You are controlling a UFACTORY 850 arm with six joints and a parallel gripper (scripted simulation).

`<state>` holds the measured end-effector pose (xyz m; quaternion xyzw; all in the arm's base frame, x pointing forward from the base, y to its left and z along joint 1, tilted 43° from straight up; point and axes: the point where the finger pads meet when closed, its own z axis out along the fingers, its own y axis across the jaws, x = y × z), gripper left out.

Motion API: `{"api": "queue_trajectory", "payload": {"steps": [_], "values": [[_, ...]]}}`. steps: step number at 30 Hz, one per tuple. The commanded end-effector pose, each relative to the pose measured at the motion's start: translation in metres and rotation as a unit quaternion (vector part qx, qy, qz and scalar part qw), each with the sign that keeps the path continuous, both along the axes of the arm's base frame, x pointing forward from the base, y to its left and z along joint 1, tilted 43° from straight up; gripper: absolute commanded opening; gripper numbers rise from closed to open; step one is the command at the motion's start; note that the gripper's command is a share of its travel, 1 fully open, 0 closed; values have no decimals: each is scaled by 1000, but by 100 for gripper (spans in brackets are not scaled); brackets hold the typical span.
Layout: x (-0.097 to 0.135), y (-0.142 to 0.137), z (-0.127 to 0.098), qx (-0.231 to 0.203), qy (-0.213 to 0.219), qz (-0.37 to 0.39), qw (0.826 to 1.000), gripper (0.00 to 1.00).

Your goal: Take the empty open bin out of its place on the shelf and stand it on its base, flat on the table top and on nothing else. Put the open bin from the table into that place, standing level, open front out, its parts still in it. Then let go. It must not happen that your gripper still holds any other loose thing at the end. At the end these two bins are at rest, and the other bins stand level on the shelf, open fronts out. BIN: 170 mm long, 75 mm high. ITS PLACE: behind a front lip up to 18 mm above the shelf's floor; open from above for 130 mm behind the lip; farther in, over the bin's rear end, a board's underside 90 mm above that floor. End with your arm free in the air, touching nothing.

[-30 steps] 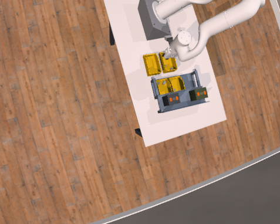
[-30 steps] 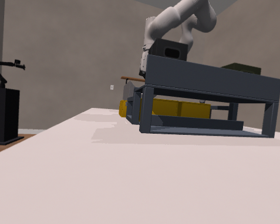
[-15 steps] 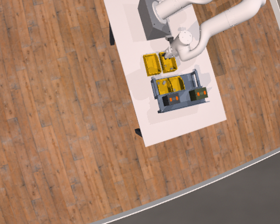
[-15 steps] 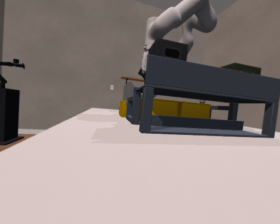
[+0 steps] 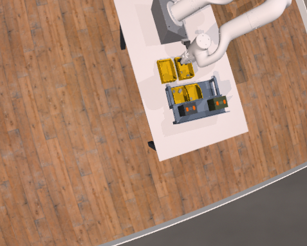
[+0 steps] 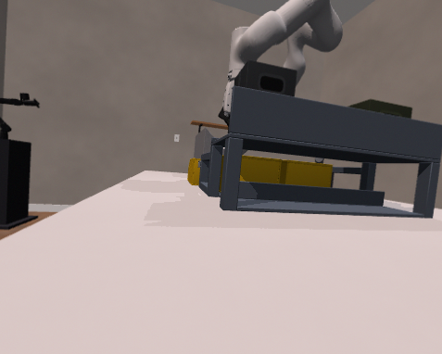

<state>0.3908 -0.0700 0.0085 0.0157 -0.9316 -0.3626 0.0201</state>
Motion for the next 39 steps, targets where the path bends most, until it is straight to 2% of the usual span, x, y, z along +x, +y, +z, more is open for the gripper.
{"api": "queue_trajectory", "payload": {"steps": [1,26,39], "values": [[1,-1,0,0,-1,0,1000,26],[0,6,-7,0,-1,0,1000,26],[-1,23,-26,0,-1,0,1000,26]]}}
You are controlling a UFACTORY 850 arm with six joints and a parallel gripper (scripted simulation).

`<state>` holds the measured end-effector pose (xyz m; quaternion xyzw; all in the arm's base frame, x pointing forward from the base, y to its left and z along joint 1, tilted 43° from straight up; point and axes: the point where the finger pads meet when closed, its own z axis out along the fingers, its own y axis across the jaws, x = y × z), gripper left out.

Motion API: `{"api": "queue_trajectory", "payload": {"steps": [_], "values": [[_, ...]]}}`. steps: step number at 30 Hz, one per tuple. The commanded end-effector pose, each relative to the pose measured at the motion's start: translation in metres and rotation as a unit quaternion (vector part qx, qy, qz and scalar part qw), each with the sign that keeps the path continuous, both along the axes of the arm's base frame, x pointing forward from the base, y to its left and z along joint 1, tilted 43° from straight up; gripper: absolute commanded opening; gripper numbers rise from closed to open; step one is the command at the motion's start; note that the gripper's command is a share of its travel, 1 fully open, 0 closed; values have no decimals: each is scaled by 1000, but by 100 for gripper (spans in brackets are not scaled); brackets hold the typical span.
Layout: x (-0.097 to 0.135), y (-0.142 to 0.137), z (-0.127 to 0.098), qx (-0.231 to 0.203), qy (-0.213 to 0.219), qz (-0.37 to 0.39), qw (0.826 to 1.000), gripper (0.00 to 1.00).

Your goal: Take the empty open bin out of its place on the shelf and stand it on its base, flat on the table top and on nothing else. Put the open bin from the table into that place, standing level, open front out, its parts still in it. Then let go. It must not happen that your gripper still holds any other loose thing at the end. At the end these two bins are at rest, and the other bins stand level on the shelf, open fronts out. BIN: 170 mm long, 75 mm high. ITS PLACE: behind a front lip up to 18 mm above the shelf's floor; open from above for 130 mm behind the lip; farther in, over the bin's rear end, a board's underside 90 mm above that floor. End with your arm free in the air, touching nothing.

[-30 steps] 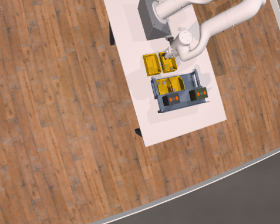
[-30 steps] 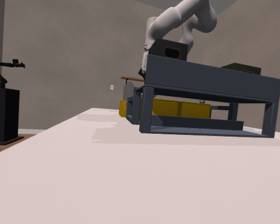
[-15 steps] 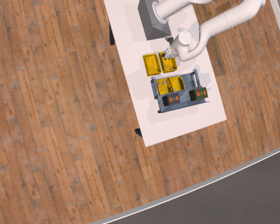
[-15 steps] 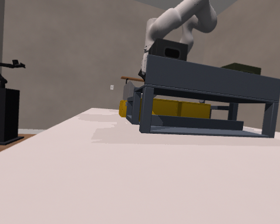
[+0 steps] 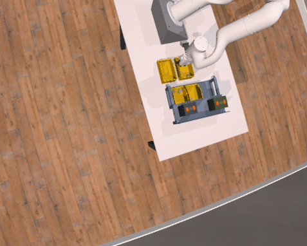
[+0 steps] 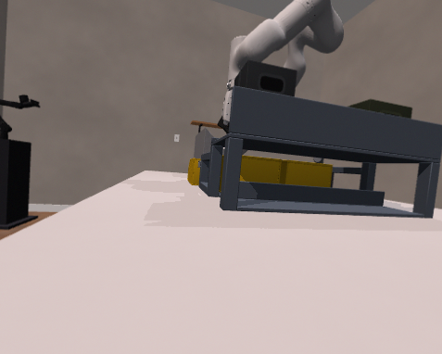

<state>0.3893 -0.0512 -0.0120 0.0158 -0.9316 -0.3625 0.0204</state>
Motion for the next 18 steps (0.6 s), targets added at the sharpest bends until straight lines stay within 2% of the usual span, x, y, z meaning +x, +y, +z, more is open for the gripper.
{"api": "queue_trajectory", "payload": {"steps": [1,18], "values": [[0,6,-7,0,-1,0,1000,26],[-1,23,-25,0,-1,0,1000,26]]}}
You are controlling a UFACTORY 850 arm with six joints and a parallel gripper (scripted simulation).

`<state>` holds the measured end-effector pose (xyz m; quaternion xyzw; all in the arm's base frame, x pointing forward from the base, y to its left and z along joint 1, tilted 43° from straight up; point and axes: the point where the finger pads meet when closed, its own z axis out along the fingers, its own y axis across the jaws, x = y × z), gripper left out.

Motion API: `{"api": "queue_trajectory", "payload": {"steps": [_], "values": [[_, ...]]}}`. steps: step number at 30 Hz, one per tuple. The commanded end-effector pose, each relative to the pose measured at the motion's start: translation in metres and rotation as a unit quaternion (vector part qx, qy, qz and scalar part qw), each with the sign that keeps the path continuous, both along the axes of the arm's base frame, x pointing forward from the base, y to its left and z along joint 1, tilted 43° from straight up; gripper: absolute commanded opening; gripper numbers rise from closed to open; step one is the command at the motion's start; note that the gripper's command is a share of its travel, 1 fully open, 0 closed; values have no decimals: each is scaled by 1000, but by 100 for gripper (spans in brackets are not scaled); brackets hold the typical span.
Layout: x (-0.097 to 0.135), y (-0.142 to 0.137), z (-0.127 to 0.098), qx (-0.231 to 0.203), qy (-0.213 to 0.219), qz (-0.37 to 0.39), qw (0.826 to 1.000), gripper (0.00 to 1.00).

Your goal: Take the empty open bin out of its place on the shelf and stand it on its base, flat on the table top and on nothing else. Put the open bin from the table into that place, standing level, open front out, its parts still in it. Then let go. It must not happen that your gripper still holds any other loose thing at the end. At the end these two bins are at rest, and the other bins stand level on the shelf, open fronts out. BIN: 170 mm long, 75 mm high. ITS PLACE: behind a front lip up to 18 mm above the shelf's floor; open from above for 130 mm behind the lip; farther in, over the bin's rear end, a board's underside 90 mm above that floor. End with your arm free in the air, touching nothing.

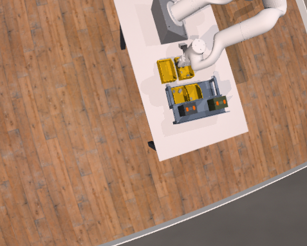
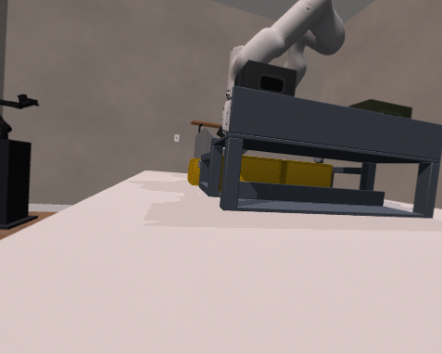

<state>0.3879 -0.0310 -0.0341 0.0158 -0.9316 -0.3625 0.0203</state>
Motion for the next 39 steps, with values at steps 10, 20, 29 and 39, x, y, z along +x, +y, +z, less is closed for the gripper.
{"api": "queue_trajectory", "payload": {"steps": [10,20,29,39], "values": [[0,6,-7,0,-1,0,1000,26],[0,6,-7,0,-1,0,1000,26],[0,6,-7,0,-1,0,1000,26],[1,6,-7,0,-1,0,1000,26]]}}
